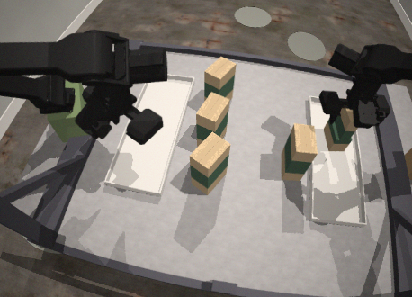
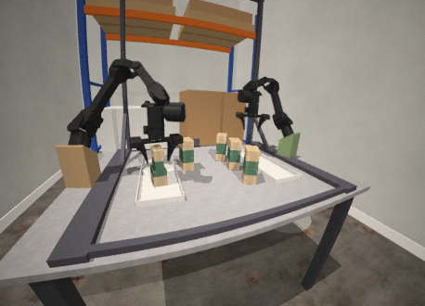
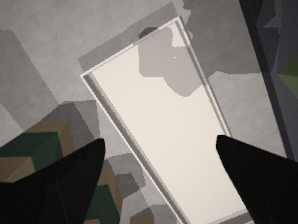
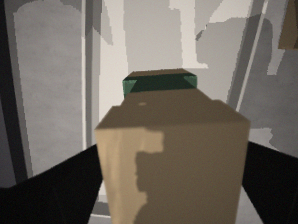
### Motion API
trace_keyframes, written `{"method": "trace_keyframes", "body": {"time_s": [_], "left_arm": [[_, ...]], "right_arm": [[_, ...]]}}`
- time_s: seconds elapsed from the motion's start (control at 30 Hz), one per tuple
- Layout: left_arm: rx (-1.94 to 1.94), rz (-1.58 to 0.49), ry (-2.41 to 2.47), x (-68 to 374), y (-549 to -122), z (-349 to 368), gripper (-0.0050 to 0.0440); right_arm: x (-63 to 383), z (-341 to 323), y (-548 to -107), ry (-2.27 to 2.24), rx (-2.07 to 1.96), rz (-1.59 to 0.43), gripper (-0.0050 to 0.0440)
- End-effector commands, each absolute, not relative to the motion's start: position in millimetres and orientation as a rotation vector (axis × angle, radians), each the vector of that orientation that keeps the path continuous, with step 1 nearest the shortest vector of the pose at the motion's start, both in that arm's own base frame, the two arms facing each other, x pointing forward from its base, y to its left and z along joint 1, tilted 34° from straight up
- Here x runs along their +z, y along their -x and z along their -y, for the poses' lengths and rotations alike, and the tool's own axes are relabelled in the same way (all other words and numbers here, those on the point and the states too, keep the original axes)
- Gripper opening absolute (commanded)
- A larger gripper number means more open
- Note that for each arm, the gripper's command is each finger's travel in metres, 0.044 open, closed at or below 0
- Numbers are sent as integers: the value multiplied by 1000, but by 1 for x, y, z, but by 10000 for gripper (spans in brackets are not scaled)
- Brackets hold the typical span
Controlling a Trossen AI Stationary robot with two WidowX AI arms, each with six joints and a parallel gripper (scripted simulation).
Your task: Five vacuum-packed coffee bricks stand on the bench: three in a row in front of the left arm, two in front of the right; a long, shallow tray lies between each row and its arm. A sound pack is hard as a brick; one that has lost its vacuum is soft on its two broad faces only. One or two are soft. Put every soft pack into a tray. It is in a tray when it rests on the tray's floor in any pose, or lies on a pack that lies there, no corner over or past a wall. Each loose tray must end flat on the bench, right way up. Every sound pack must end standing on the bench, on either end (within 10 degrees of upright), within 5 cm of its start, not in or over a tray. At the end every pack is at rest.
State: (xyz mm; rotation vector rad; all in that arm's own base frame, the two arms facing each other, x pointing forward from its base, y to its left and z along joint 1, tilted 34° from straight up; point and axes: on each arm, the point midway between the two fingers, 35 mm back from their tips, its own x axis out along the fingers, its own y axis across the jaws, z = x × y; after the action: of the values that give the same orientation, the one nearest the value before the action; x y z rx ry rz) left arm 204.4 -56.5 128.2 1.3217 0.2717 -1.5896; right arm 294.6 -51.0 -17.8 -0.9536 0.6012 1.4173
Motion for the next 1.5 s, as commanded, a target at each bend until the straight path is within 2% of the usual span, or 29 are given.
{"method": "trace_keyframes", "body": {"time_s": [0.0, 0.27, 0.63, 1.17, 1.33, 1.47], "left_arm": [[-1583, -257, -1330, 131, -205, 57, 375], [-1583, -257, -1330, 131, -205, 57, 375], [-1583, -257, -1330, 131, -205, 57, 375], [-1583, -257, -1330, 131, -205, 57, 375], [-1519, -394, -1188, 125, -243, 40, 375], [-1518, -394, -1189, 120, -273, 26, 375]], "right_arm": [[-14, 52, -298, 965, 1404, -596, 368], [-14, 52, -298, 965, 1404, -596, 368], [48, 93, -289, 966, 1404, -598, 368], [48, 93, -289, 966, 1404, -598, 368], [48, 93, -289, 966, 1404, -598, 368], [48, 93, -289, 966, 1404, -598, 368]]}}
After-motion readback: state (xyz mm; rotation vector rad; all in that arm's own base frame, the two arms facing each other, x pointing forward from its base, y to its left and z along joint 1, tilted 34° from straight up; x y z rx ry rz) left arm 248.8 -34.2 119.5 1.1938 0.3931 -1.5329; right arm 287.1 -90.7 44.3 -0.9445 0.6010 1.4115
